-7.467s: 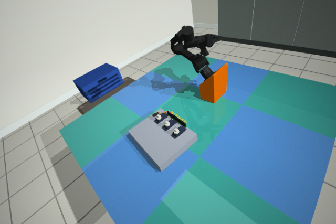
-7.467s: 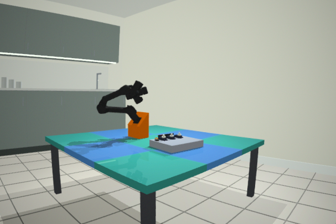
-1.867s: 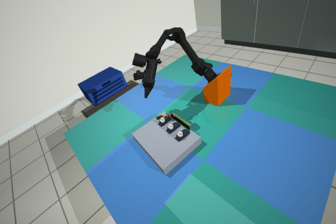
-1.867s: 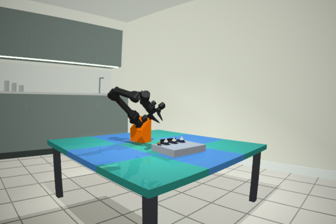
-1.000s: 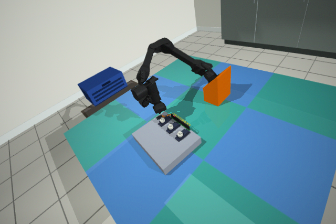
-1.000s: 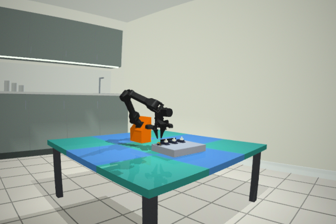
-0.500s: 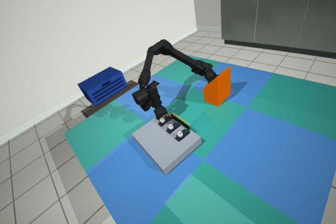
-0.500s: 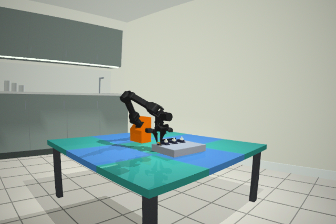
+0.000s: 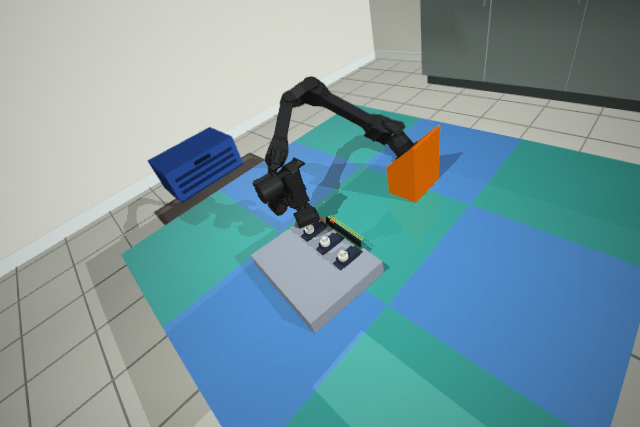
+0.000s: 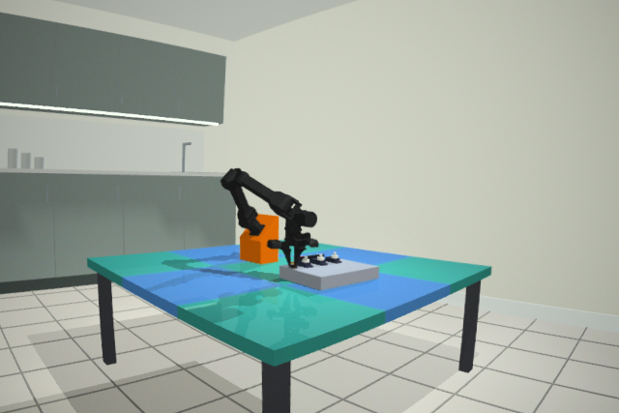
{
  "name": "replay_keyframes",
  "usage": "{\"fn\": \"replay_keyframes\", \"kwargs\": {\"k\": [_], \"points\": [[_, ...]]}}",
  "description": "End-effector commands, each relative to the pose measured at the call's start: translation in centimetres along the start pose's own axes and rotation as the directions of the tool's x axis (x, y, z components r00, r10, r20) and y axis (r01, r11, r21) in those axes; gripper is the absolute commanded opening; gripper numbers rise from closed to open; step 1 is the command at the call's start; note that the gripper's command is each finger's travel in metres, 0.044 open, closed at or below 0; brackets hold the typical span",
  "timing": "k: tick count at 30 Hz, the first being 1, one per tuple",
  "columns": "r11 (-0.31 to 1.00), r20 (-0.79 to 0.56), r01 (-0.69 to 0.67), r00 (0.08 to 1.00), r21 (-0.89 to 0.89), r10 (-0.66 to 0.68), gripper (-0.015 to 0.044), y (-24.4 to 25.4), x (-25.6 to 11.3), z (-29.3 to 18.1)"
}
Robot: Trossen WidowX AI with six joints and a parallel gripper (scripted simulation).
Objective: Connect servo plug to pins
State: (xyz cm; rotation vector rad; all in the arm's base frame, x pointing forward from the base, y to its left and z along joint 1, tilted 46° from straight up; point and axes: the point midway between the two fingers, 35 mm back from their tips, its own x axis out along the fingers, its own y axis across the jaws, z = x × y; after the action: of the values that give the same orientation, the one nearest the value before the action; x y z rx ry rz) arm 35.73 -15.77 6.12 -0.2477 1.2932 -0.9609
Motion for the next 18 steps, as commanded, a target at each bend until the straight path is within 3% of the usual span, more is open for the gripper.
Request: {"fn": "replay_keyframes", "kwargs": {"k": [1,6,13,18], "points": [[1.000,0.001,0.001,1.000,-0.003,-0.001,0.0010,0.0,0.1,0.0],[1.000,0.000,0.000,1.000,-0.003,0.000,0.0000,0.1,-1.0,0.1],[1.000,0.000,-0.001,1.000,-0.003,0.001,0.0000,0.1,-5.3,0.0],[1.000,0.000,-0.002,1.000,-0.008,0.002,0.0000,0.2,-5.8,-0.2]]}}
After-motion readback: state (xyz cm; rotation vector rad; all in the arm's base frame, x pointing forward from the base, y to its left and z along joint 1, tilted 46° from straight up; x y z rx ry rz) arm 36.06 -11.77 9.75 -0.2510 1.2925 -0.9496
